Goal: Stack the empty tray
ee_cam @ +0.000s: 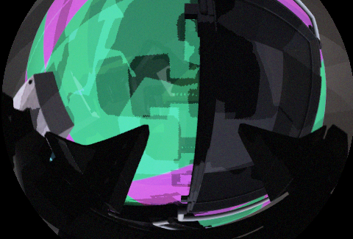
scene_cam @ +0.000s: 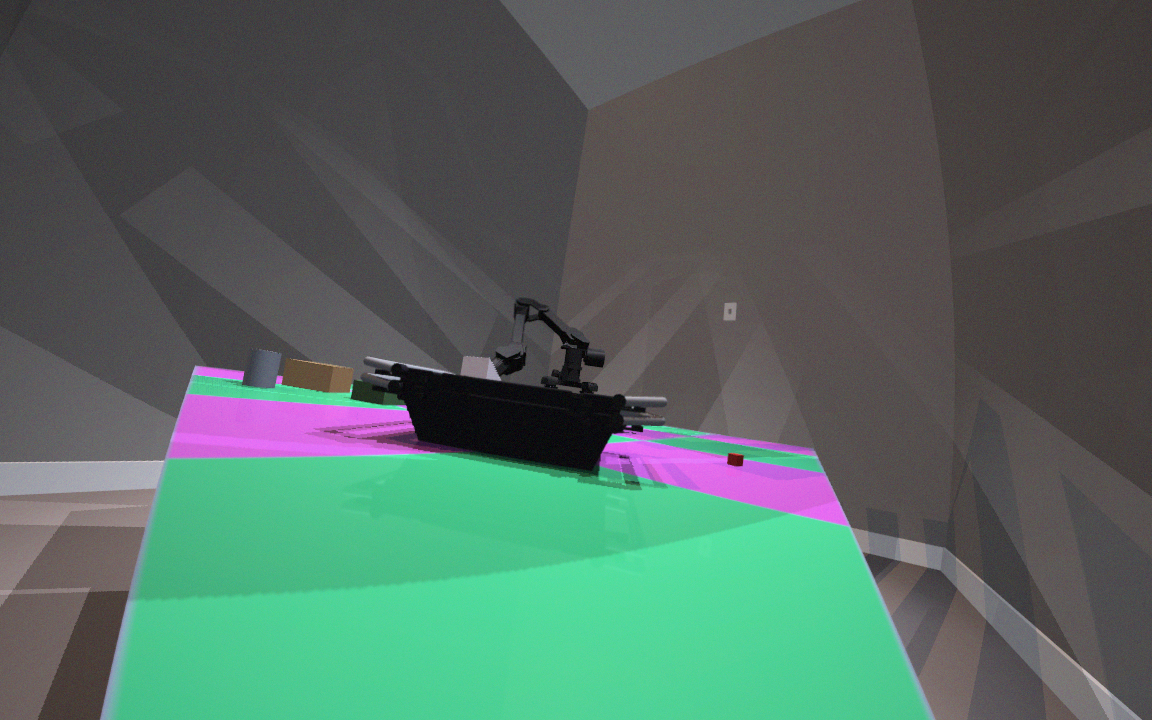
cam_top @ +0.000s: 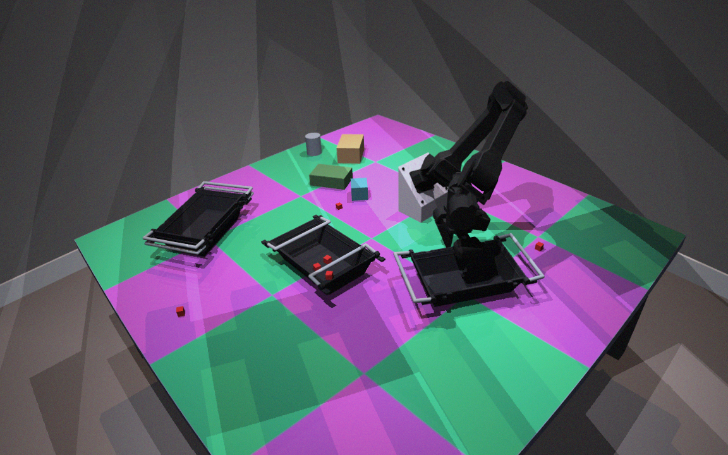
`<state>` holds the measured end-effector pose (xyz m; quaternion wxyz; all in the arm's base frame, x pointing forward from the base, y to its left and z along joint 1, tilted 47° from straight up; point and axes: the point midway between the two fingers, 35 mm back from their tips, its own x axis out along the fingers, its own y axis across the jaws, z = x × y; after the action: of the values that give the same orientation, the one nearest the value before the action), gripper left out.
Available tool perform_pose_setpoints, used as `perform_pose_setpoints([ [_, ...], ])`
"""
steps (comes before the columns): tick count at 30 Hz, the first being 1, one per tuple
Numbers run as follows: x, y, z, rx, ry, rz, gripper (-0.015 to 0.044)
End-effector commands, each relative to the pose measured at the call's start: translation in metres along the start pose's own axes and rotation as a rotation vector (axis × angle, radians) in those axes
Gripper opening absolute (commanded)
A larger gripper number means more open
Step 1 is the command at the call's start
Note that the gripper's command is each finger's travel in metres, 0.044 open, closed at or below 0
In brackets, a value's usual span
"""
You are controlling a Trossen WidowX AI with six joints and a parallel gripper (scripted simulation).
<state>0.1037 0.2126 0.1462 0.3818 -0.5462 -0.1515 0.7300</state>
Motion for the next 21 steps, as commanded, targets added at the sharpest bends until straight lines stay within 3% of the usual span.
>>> perform_pose_setpoints([
  [1, 0.0115, 0.0026, 0.0019, 0.012, -0.003, 0.001, 0.0440],
  [9, 0.0131, 0.0026, 0.0024, 0.012, -0.004, -0.001, 0.0440],
  [21, 0.0131, 0.0026, 0.0024, 0.012, -0.004, -0.001, 0.0264],
])
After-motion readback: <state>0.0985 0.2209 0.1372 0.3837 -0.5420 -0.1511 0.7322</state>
